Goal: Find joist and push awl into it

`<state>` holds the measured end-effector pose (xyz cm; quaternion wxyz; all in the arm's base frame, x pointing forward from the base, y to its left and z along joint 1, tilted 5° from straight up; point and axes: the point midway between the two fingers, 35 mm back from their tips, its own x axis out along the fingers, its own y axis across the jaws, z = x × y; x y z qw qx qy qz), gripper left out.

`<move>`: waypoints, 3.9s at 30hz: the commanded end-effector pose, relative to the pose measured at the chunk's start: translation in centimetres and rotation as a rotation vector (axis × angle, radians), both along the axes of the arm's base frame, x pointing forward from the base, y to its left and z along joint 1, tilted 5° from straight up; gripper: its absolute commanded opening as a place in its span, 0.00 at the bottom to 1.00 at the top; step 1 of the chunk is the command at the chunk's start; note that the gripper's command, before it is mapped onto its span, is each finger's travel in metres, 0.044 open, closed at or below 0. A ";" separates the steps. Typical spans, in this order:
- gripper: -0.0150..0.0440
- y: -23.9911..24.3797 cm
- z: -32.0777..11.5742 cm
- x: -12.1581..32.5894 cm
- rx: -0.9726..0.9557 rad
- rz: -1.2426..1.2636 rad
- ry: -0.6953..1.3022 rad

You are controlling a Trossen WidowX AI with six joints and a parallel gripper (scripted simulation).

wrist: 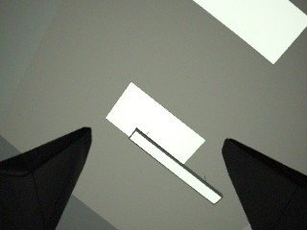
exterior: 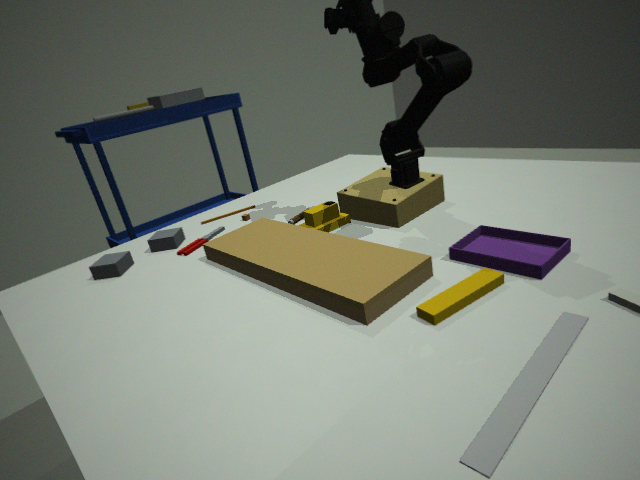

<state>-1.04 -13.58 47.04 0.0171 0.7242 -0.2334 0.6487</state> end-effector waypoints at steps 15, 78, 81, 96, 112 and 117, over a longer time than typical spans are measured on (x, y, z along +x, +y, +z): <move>1.00 -16.8 -8.5 7.3 0.814 1.212 -0.829; 1.00 4.9 -42.2 22.9 -0.471 -0.486 -2.952; 1.00 4.9 -42.2 22.9 -0.471 -0.486 -2.952; 1.00 4.3 -42.9 22.1 -0.471 -0.485 -2.952; 1.00 4.4 -45.5 22.3 -0.471 -0.485 -2.952; 1.00 4.5 -46.3 22.3 -0.471 -0.485 -2.952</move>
